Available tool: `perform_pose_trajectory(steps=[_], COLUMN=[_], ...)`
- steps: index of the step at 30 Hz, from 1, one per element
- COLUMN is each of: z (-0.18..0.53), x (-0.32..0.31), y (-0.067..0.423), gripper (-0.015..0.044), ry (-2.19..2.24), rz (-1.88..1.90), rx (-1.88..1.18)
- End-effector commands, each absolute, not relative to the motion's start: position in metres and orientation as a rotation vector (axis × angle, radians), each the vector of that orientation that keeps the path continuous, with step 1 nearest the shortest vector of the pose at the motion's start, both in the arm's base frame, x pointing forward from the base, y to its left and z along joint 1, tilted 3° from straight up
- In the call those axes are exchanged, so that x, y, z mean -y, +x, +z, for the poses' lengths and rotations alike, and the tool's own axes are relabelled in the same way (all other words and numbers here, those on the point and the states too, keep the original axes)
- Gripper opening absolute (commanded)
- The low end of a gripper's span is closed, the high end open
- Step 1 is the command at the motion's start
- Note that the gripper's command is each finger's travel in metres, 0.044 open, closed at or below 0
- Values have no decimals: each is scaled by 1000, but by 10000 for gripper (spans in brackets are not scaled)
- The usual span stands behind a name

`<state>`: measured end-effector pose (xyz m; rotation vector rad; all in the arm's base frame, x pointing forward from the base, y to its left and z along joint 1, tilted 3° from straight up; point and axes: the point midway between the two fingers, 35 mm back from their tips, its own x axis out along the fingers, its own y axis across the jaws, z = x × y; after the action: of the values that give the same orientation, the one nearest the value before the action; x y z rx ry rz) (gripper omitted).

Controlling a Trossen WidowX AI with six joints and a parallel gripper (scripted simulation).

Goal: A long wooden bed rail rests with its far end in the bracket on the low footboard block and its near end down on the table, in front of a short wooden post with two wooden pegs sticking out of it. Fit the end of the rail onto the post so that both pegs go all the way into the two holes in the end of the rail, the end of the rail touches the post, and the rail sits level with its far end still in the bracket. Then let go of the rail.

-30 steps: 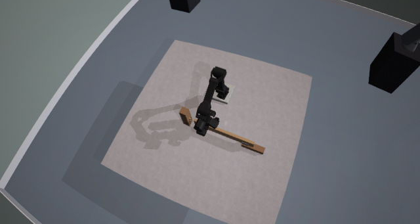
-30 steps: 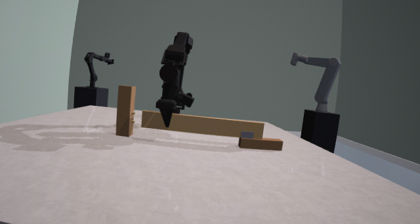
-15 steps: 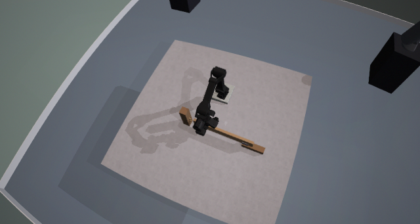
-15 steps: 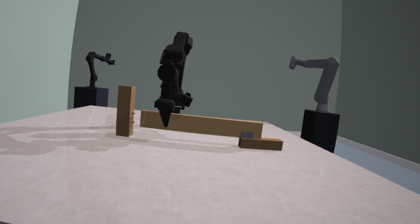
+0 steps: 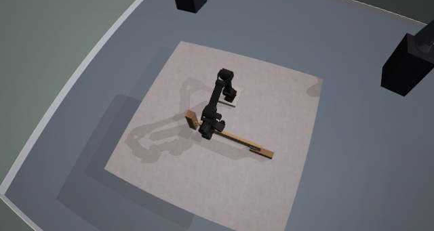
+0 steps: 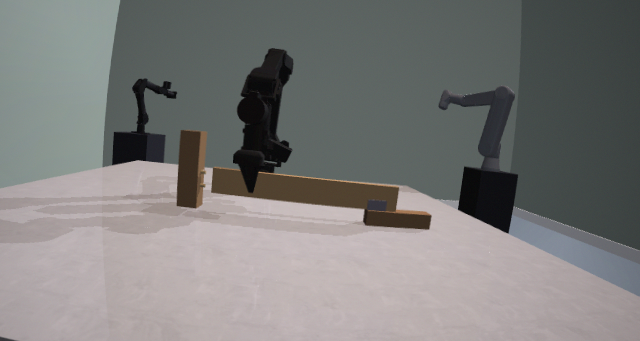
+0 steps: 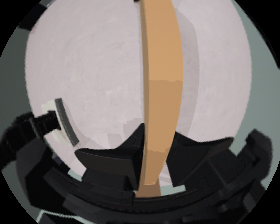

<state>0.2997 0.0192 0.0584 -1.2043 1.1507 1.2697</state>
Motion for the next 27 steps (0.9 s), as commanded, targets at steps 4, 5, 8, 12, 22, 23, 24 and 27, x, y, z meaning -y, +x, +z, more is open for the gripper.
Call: perform_pose_trajectory(steps=[4,5,8,12,22,23,24,27], z=[58,58,57,57,57,57,57,57], x=[-17,-16,-15,-14,-11,-11,-10,-9], y=[300,300,300,300,300,300,300,300], gripper=[0,0,0,0,0,0,0,0], ry=[-1205,-1205,-1205,-1205,-1205,-1205,-1205,-1206], rz=[1270,1270,1270,1270,1270,1270,1270,1270], rx=[-1151,-1151,-1151,-1151,-1151,-1151,-1151,-1151])
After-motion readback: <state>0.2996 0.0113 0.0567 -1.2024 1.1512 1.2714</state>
